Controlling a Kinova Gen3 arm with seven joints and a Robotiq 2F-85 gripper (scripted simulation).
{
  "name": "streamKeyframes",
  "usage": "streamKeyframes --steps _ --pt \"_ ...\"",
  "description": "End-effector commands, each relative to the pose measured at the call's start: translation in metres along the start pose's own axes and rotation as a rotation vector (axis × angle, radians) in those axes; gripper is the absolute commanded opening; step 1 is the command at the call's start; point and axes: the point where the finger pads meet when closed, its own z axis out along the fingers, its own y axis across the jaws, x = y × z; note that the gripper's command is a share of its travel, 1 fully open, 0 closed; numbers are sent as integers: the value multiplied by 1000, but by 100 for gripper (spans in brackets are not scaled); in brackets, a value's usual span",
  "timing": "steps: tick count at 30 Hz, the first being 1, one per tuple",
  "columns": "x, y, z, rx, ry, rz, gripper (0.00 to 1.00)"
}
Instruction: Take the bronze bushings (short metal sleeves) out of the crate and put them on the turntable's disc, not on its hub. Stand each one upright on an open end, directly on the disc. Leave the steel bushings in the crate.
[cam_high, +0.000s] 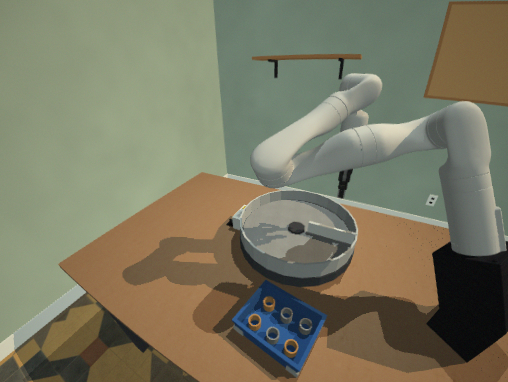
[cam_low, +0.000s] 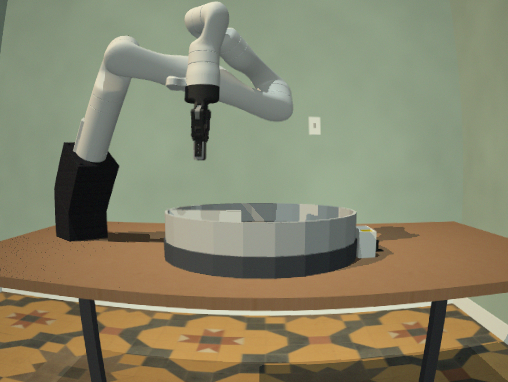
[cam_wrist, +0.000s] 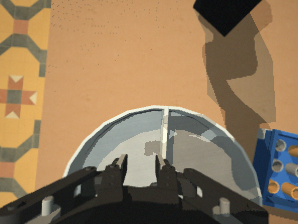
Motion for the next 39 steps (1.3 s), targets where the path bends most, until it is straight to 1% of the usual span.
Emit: streamKeyframes --steps 1,39 --pt "-2 3 -1 -7 -7 13 39" --pt "-5 6 0 -9 3 33 39"
